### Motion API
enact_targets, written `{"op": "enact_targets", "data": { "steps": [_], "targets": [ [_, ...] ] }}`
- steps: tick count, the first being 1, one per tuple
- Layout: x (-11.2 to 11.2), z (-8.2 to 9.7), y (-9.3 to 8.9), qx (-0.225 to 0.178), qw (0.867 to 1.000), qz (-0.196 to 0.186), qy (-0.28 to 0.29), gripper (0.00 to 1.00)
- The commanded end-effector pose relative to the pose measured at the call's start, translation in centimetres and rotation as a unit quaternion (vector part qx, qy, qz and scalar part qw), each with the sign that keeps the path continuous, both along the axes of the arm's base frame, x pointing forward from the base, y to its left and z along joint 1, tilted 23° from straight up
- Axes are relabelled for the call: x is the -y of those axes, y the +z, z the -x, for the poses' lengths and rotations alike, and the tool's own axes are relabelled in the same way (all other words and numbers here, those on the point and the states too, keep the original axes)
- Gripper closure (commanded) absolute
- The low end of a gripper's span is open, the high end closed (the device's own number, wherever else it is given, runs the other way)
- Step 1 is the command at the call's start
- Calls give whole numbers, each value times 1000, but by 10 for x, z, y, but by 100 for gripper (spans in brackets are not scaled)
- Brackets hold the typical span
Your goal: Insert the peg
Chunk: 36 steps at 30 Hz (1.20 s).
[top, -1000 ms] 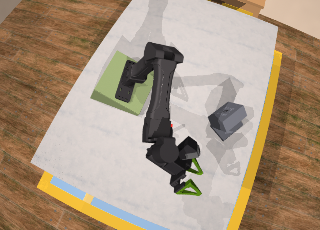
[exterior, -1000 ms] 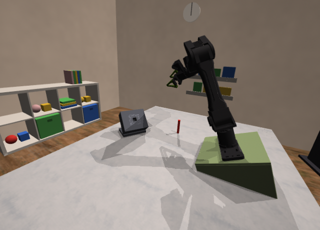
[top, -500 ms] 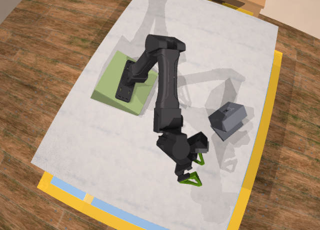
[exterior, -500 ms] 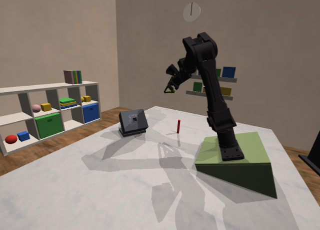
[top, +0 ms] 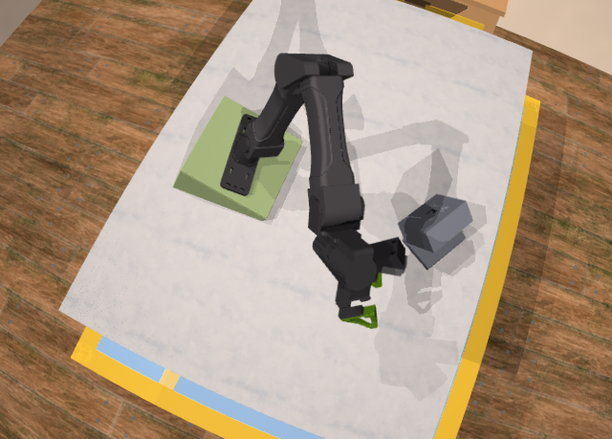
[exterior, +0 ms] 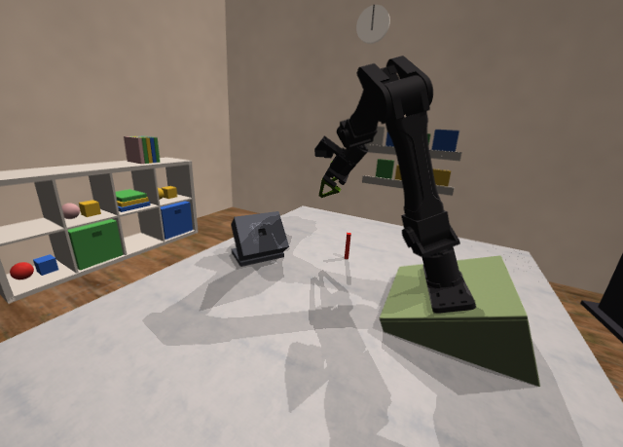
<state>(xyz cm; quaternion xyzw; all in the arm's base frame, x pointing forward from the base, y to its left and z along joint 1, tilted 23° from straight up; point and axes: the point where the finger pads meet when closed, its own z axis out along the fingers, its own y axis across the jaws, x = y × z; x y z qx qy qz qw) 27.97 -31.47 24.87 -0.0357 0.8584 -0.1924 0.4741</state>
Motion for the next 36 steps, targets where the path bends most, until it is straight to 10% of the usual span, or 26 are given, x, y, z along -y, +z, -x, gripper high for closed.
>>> {"op": "enact_targets", "data": {
  "steps": [1,20,36],
  "targets": [
    [-28,16,-31,-68,997,-42,-6,0],
    [-131,70,-95,-270,957,-98,45,0],
    [-149,87,-112,-318,940,-113,57,0]
  ]
}}
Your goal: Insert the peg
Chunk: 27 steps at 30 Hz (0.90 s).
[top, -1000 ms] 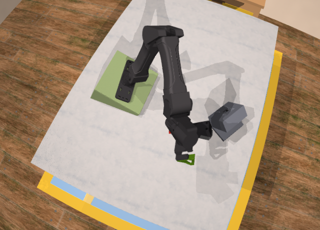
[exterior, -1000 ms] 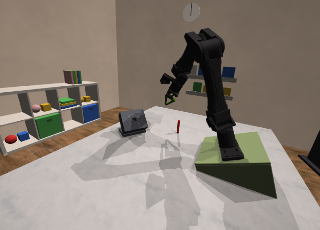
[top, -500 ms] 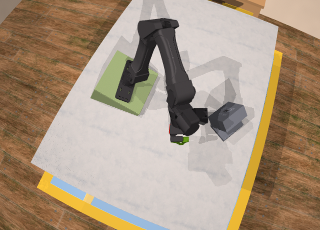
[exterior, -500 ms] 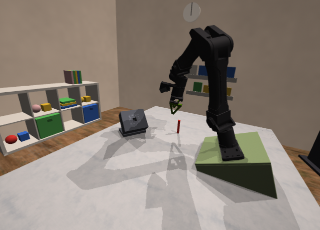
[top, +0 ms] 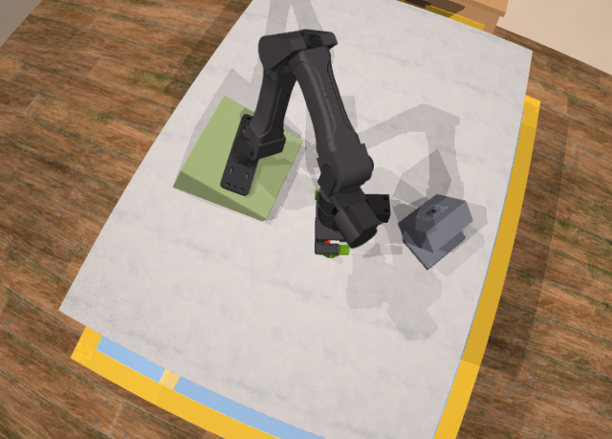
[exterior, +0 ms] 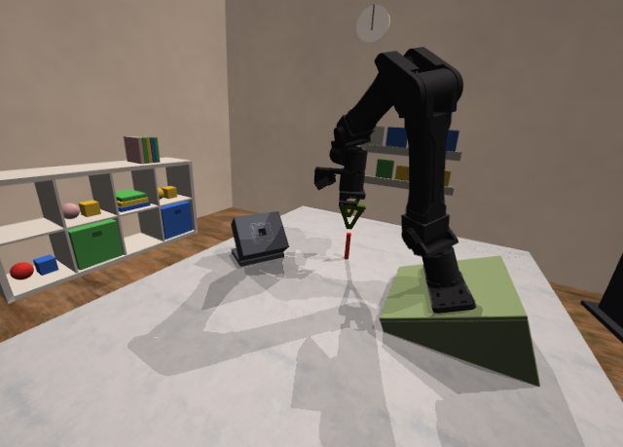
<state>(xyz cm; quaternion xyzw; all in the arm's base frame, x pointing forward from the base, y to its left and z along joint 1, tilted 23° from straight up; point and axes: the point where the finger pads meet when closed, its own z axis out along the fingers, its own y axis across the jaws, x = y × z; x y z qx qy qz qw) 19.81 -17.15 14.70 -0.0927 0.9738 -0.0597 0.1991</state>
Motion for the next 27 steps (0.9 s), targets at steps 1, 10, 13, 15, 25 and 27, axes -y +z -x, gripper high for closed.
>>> {"op": "enact_targets", "data": {
  "steps": [1,10,13,15,25,27],
  "targets": [
    [-7,3,-15,-15,1000,-18,2,0],
    [-4,-3,-24,-11,1000,-14,1,0],
    [-1,-5,-19,-3,1000,-4,0,0],
    [-1,-6,-22,-3,1000,-4,0,0],
    [-1,-10,-35,-3,1000,-4,0,0],
    [-1,-11,-38,-3,1000,-4,0,0]
  ]
}}
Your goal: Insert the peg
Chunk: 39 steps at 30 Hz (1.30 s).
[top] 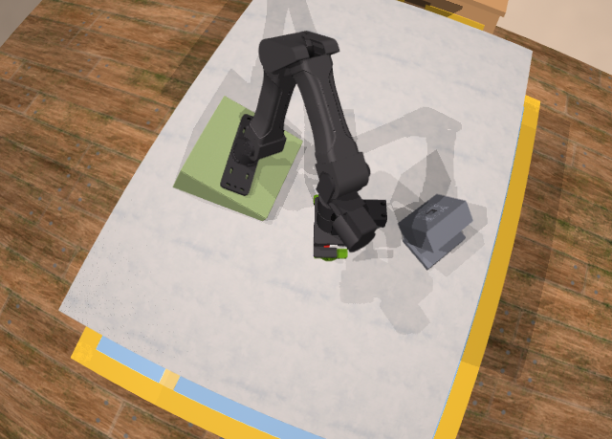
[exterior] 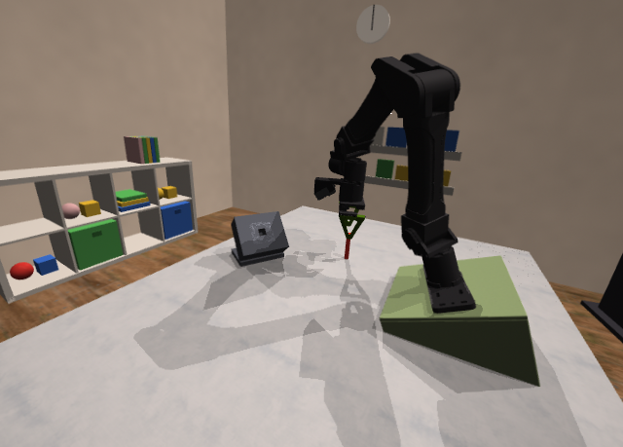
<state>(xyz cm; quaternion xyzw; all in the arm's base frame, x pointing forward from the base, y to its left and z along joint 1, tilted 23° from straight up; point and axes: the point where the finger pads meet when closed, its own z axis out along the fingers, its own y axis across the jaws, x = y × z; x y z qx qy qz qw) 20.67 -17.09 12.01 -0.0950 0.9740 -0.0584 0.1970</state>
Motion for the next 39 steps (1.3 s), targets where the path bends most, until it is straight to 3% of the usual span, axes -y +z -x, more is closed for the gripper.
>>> {"op": "enact_targets", "data": {
  "steps": [1,16,17,24,32,39],
  "targets": [
    [0,-3,-12,-1,1000,-4,-2,0],
    [-1,-7,-24,-1,1000,-4,-2,0],
    [3,-8,-13,5,1000,5,-1,11],
    [3,-8,-13,5,1000,5,-1,91],
    [3,-7,-12,4,1000,4,-1,100],
    [0,11,31,-1,1000,-3,-2,100]
  ]
}}
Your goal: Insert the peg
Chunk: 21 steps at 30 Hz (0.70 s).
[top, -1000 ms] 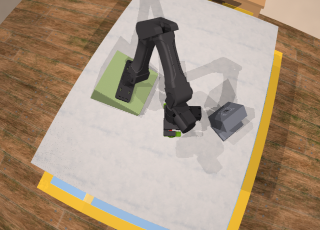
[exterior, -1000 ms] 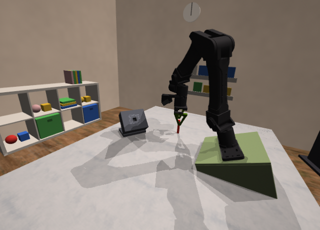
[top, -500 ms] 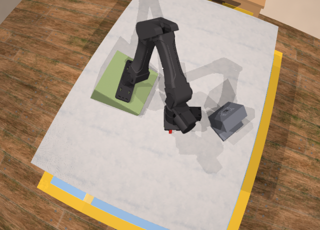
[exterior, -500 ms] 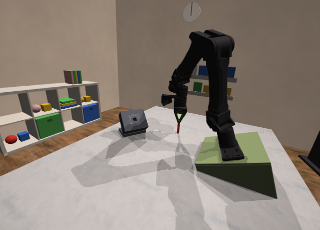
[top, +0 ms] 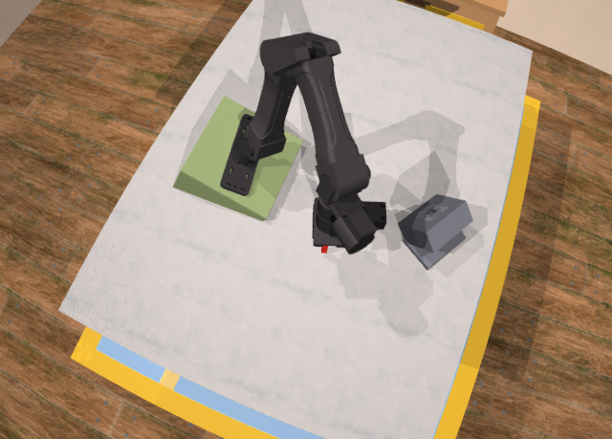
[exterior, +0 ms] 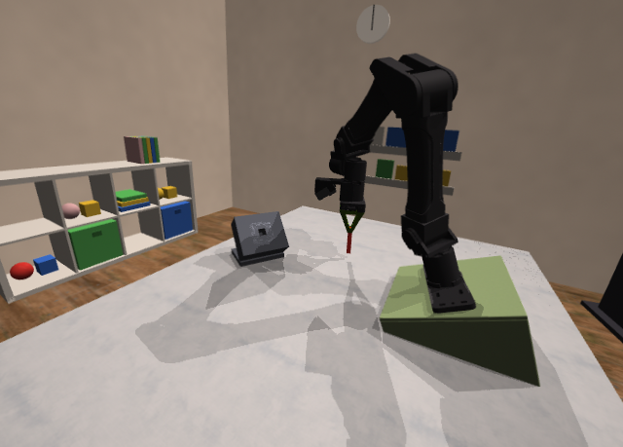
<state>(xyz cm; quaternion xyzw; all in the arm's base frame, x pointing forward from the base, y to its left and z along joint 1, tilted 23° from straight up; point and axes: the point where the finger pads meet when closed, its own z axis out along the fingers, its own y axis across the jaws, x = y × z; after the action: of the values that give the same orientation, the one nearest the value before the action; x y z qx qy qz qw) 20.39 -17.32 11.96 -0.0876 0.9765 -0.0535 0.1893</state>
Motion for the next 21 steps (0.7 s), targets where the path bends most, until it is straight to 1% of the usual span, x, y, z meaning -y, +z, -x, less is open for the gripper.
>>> {"op": "enact_targets", "data": {
  "steps": [1,3,5,8,12,13,14,21],
  "targets": [
    [-2,11,37,7,1000,2,5,100],
    [-3,16,48,7,1000,2,5,100],
    [-3,16,48,7,1000,2,5,100],
    [-4,20,58,7,1000,2,5,100],
    [-5,24,67,7,1000,2,5,100],
    [2,16,54,9,1000,13,-1,100],
    [1,16,48,4,1000,11,0,100],
    [-3,13,50,0,1000,27,7,100]
  ]
}}
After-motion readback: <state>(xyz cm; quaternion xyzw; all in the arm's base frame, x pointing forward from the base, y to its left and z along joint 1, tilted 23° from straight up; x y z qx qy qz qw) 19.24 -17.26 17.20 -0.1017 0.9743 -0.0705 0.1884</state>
